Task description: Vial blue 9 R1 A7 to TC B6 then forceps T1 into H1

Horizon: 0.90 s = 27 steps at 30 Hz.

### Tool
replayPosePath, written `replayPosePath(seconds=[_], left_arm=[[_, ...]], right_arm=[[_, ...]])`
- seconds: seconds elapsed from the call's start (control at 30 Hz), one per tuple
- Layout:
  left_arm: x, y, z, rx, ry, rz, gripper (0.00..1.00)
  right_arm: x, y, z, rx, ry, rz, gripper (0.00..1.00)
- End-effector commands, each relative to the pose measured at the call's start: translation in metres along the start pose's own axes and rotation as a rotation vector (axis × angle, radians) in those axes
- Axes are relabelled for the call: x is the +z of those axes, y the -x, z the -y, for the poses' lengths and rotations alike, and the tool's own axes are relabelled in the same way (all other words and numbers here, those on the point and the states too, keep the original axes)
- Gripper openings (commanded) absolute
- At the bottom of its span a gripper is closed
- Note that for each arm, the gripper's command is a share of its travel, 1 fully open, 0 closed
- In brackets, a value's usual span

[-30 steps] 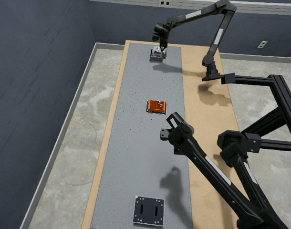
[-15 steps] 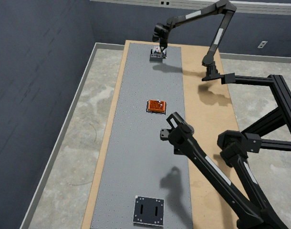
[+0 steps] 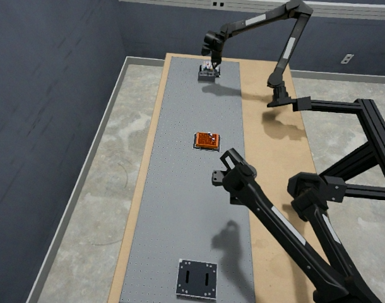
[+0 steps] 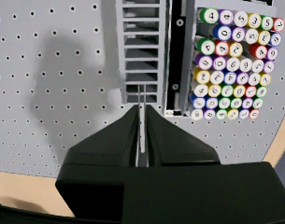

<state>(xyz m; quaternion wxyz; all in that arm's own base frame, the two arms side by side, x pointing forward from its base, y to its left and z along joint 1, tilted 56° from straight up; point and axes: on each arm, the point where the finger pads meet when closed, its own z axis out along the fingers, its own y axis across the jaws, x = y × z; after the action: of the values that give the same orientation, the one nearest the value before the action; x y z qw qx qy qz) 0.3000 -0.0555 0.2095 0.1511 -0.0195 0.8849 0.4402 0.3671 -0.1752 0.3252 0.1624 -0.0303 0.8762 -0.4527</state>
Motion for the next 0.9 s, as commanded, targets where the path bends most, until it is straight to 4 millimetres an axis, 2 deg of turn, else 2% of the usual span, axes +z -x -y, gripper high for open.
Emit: replayPosePath(seconds=[0.0,0.37,0.4,0.43,0.77,0.87], left_arm=[[-0.005,0.006,-0.002,-0.015,-0.003,0.006,1.00],[-0.005,0.006,-0.002,-0.015,-0.003,0.006,1.00],[-0.005,0.006,-0.002,-0.015,-0.003,0.006,1.00],[-0.005,0.006,-0.002,-0.015,-0.003,0.006,1.00],[-0.005,0.006,-0.002,-0.015,-0.003,0.006,1.00],[-0.005,0.006,-0.002,-0.015,-0.003,0.006,1.00]], right_arm=[[0.009,0.000,-0.002,-0.012,0.000,-0.011,0.07],[0.010,0.000,0.000,-0.008,-0.002,-0.008,0.07],[-0.001,0.008,0.000,-0.015,-0.001,0.019,0.07],[-0.001,0.005,0.006,0.007,-0.006,0.014,0.07],[-0.001,0.005,0.006,0.007,-0.006,0.014,0.07],[-0.001,0.005,0.006,0.007,-0.006,0.014,0.11]])
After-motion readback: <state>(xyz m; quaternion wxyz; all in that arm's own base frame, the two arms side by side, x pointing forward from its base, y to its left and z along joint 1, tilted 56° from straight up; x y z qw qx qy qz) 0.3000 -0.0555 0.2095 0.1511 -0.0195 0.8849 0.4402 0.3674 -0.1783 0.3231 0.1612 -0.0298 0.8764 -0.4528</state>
